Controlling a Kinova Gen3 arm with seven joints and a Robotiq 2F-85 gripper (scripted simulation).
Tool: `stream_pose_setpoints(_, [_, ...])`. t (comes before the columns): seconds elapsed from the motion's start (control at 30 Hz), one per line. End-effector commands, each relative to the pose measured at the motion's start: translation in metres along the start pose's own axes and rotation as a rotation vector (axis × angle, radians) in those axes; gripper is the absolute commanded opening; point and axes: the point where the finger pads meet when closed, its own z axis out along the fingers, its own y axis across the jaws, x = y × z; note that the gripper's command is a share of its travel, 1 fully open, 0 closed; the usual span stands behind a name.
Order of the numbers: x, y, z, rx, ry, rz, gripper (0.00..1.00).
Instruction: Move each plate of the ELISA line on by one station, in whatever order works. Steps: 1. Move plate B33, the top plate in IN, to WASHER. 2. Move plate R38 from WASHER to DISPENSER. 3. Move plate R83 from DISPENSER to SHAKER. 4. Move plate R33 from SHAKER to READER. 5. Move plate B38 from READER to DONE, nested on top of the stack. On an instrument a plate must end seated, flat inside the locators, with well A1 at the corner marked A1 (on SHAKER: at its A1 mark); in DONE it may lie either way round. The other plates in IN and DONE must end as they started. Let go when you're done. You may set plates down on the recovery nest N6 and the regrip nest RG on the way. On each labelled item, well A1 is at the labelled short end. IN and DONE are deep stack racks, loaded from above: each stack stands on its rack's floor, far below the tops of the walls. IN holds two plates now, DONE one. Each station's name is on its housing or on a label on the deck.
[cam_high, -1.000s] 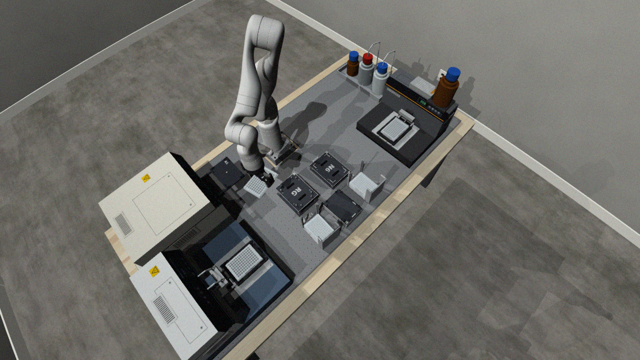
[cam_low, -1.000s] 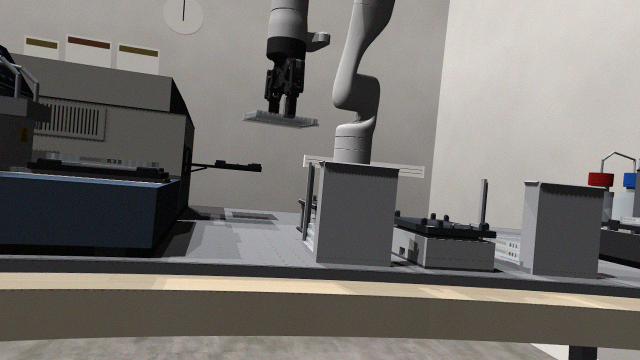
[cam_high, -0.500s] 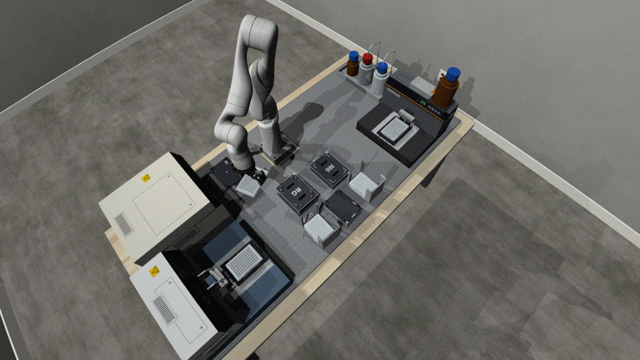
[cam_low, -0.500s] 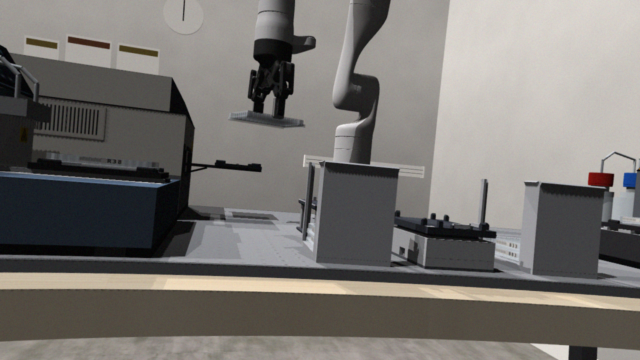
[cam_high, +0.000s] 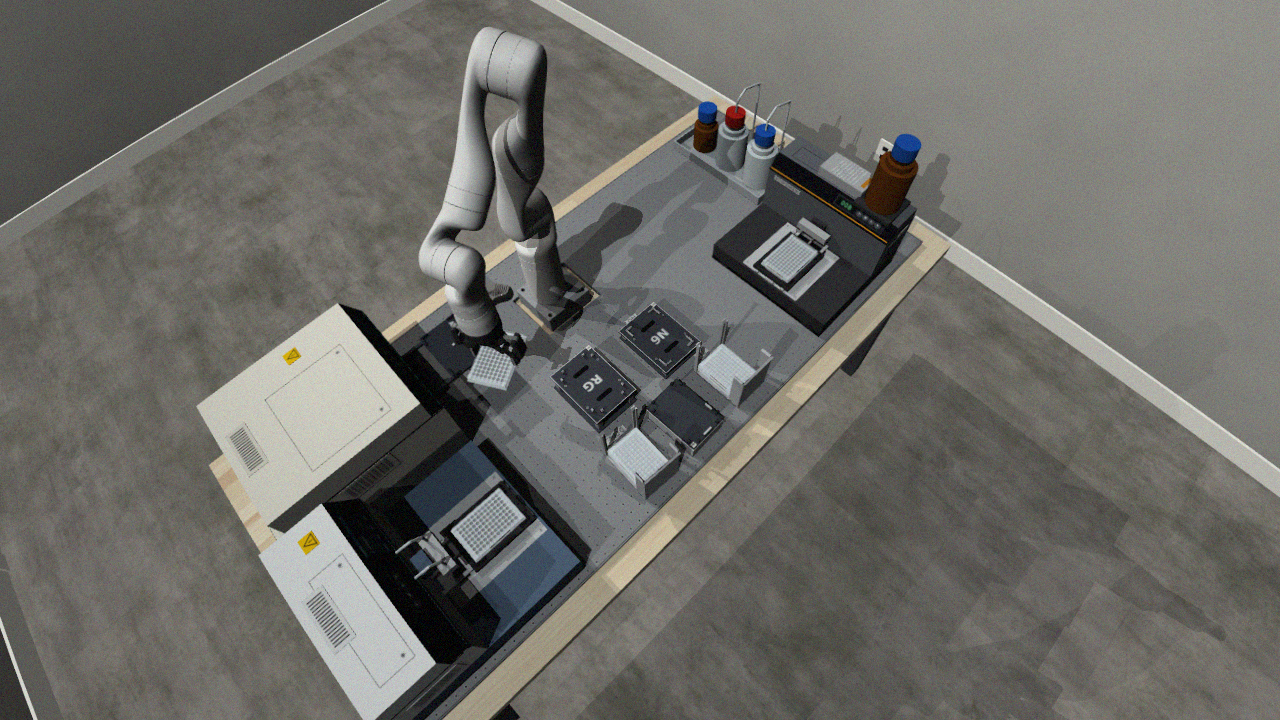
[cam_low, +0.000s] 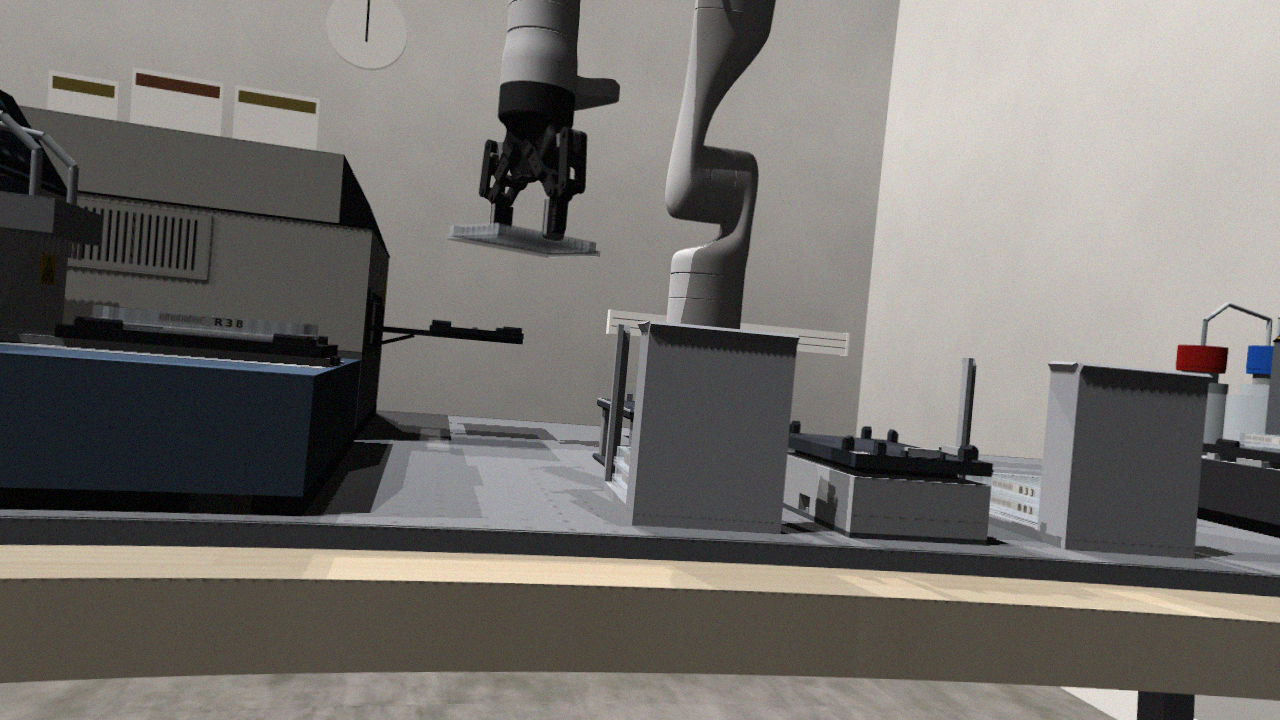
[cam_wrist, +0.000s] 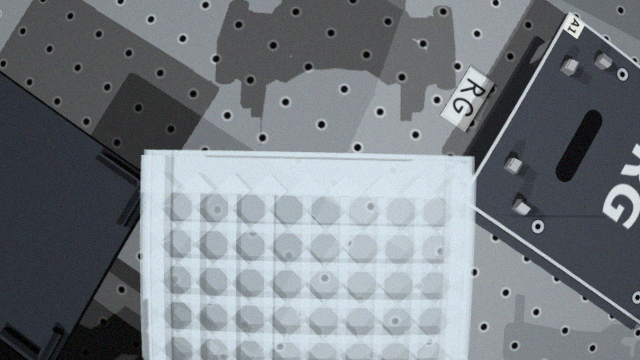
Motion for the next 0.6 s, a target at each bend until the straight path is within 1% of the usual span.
stream_pose_setpoints(0.0, [0.003,-0.01,0.0,-0.003,0.0,-0.038,0.94])
stream_pose_setpoints(0.2, [0.009,-0.028,0.0,-0.002,0.0,-0.108,0.94])
stream_pose_setpoints(0.47, [0.009,-0.028,0.0,-0.002,0.0,-0.178,0.94])
stream_pose_setpoints(0.57, [0.012,-0.038,0.0,-0.002,0.0,-0.213,0.94])
